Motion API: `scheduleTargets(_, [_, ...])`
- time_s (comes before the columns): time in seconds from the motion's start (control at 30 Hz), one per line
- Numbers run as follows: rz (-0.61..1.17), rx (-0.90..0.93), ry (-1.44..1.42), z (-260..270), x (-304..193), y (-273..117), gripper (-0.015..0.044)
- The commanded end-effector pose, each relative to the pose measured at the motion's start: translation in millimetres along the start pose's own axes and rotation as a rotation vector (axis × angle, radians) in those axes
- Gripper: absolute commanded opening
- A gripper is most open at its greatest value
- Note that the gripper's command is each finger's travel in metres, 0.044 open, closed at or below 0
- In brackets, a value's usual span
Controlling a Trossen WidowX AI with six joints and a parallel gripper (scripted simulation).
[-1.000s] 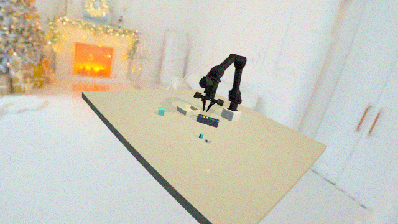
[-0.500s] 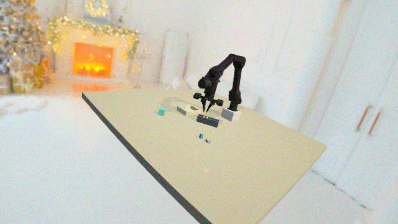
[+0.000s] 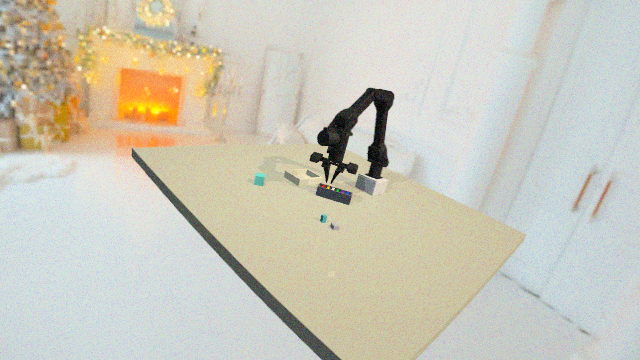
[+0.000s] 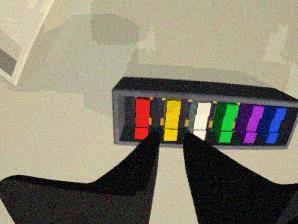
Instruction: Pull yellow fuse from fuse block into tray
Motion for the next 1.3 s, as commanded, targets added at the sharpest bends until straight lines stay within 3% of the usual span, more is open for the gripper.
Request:
scheduleTargets(0.0, [-0.01,-0.009,0.0,-1,2,7,0.0074])
scheduleTargets(1.27, [-0.01,-0.009,0.0,-1,2,25,0.0074])
Point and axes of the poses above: the point midway between the two fingers, 35 mm back from their tips, its own y axis out along the fingers, its own z axis across the jaws, x = y × z, the point moved 6 cm from there along -y, back along the fingers, and after that the axes turned 7 degrees about y, right-handed, at the moved point
